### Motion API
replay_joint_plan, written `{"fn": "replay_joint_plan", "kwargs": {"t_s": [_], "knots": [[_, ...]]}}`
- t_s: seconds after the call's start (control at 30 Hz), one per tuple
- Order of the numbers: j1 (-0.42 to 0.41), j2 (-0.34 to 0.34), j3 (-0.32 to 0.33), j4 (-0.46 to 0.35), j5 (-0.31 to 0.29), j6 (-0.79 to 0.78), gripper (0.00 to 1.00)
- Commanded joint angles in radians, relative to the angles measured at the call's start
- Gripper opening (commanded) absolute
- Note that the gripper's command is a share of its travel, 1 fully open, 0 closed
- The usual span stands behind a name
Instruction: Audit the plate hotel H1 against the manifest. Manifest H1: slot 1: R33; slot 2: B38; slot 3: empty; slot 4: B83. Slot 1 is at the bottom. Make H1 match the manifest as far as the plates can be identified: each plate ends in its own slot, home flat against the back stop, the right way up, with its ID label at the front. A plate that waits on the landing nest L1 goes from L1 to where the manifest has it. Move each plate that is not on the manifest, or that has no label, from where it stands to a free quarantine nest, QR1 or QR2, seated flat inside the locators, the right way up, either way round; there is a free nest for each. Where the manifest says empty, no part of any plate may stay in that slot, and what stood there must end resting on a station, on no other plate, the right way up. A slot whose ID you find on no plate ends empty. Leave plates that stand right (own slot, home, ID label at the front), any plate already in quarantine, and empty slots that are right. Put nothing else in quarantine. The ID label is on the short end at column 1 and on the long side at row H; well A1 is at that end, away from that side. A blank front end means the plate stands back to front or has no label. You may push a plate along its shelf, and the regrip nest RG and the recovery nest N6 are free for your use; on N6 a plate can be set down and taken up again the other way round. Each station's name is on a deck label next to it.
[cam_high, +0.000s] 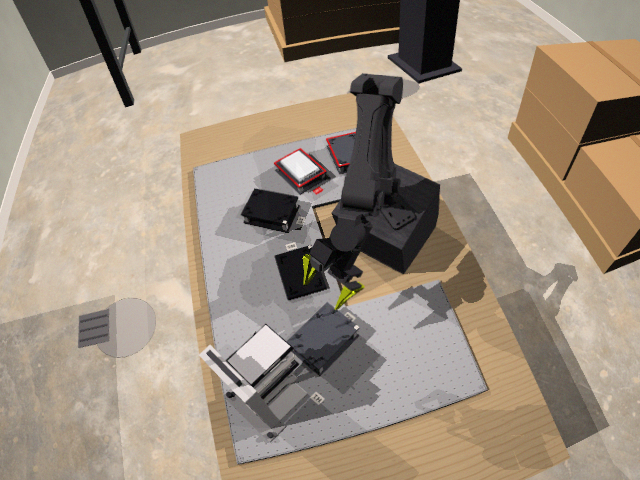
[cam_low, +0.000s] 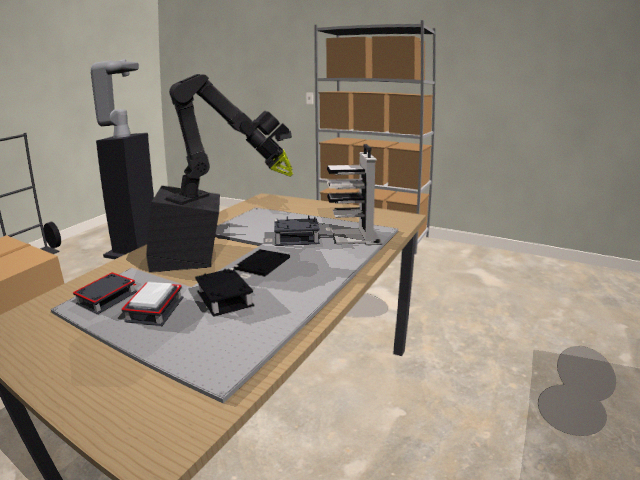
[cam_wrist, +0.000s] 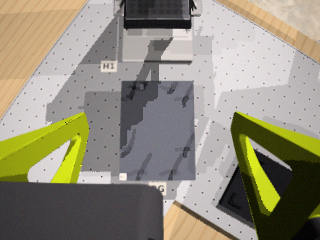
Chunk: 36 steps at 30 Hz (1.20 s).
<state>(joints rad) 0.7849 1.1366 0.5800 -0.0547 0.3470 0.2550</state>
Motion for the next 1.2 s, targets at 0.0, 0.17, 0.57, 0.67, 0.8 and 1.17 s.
{"fn": "replay_joint_plan", "kwargs": {"t_s": [0.0, 0.17, 0.57, 0.67, 0.8, 1.17], "knots": [[-0.017, 0.026, 0.032, 0.054, -0.01, -0.01, 1.0], [-0.029, 0.052, 0.052, 0.062, -0.021, -0.017, 1.0], [-0.052, 0.102, 0.094, 0.07, -0.04, -0.031, 1.0], [-0.059, 0.117, 0.107, 0.073, -0.046, -0.034, 1.0], [-0.067, 0.137, 0.124, 0.075, -0.053, -0.039, 1.0], [-0.085, 0.181, 0.164, 0.08, -0.067, -0.049, 1.0]]}}
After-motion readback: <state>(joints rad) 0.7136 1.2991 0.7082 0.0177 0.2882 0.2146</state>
